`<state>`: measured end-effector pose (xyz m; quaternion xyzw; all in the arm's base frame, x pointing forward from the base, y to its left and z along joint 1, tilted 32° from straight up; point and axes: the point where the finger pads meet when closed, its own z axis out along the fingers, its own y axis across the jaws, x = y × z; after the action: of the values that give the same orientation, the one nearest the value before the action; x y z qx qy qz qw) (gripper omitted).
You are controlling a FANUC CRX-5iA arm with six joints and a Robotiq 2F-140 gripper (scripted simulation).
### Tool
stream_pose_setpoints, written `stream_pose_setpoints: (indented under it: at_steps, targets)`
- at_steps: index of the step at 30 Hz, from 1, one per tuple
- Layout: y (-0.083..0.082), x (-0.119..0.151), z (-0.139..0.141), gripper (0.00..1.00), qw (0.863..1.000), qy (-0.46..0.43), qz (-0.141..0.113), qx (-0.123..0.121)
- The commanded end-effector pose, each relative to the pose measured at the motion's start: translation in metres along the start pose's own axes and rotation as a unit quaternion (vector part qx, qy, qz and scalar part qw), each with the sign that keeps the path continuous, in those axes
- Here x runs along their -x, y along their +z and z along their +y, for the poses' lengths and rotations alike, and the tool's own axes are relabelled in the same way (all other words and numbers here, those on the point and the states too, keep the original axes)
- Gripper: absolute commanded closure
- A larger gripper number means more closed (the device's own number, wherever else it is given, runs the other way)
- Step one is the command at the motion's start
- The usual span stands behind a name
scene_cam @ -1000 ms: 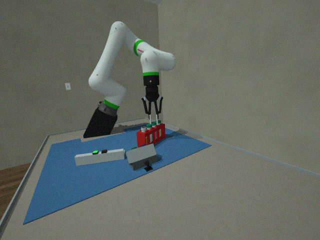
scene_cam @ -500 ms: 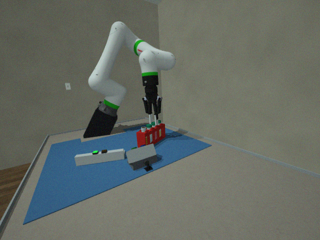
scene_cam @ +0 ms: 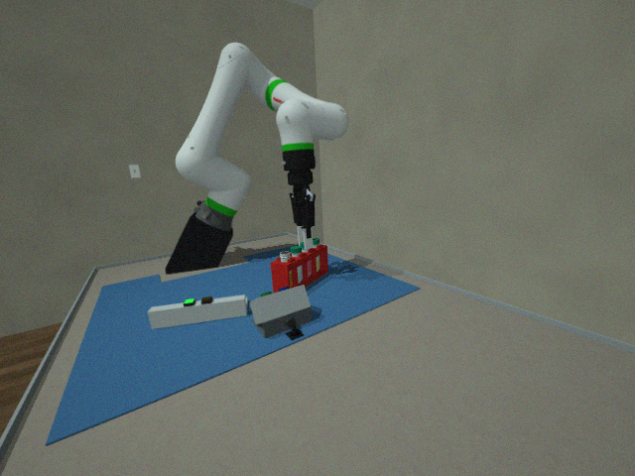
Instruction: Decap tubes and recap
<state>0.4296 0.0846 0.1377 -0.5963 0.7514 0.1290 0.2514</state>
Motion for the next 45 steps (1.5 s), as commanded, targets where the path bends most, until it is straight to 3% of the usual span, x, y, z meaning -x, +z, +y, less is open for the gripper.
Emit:
stream_pose_setpoints:
  at_steps: [1,2,14,17,23,26,30,32,34,35,36,38,45]
  targets:
    - [0.0003,0.0004,0.0000,1.00,1.000,0.013,0.011,-0.002]
    - [0.0003,0.0004,0.0000,0.65,1.000,0.013,0.011,-0.002]
    - [0.0003,0.0004,0.0000,0.65,1.000,0.013,0.011,-0.002]
    - [-0.0002,0.0004,0.0000,0.65,0.994,-0.112,0.011,0.000]
    - [-0.0002,0.0004,0.0000,0.65,0.988,-0.153,0.011,0.000]
    - [-0.0002,0.0004,0.0000,0.65,0.962,-0.273,0.011,0.002]
    - [-0.0002,0.0004,0.0000,0.65,0.949,-0.315,0.011,0.002]
    - [-0.0002,0.0004,0.0000,0.65,0.923,-0.384,0.012,0.003]
    - [-0.0002,0.0004,0.0000,0.65,0.919,-0.393,0.011,0.003]
    - [-0.0002,0.0003,0.0000,0.65,0.902,-0.431,0.010,0.003]
    - [-0.0002,0.0003,0.0000,0.65,0.902,-0.431,0.010,0.003]
    - [-0.0002,0.0002,0.0000,0.65,0.872,-0.489,0.010,0.004]
    - [-0.0002,0.0002,-0.0001,0.65,0.872,-0.489,0.010,0.004]
